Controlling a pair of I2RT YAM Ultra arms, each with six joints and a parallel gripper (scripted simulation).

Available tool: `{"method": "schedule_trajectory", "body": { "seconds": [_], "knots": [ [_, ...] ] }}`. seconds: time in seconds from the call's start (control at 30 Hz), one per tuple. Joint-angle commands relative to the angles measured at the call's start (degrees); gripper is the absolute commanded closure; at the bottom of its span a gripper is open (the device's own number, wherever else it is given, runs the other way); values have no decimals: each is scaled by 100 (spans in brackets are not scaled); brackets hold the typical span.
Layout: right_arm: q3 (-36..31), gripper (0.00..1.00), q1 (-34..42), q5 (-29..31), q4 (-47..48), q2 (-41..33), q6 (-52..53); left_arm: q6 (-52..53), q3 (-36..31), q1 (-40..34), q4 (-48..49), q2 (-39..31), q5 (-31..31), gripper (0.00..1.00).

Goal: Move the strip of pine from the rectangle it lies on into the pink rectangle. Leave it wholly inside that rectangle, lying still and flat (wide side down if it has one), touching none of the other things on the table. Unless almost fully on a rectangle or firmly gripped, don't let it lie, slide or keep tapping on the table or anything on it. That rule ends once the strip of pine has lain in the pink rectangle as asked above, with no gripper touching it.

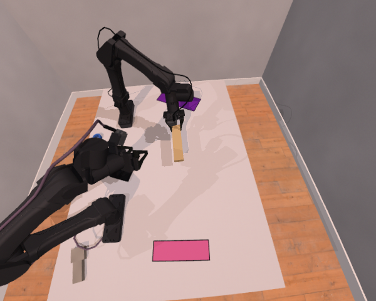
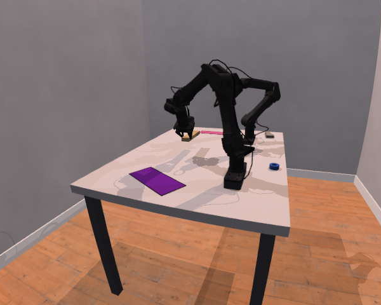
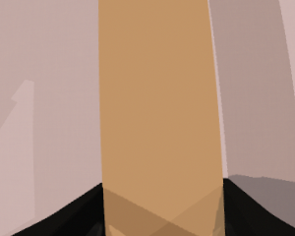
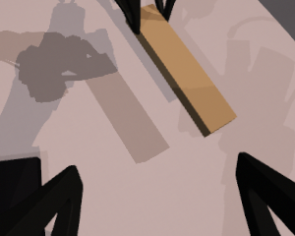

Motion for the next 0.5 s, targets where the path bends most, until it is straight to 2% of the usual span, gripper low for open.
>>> {"method": "schedule_trajectory", "body": {
  "seconds": [0.0,0.17,0.23,0.47],
  "knots": [
    [601,23,-351,-447,-244,817,-1003,-10,117,-3,-2,-38,174,60],
    [1355,23,-893,-974,-526,2220,-2002,-10,117,-3,-2,-38,174,60],
    [1355,23,-893,-974,-526,2220,-2002,-10,117,-3,-2,-38,174,60],
    [2382,23,-1538,-1598,-964,4299,-3354,-10,117,-3,-2,-38,174,60]
  ]
}}
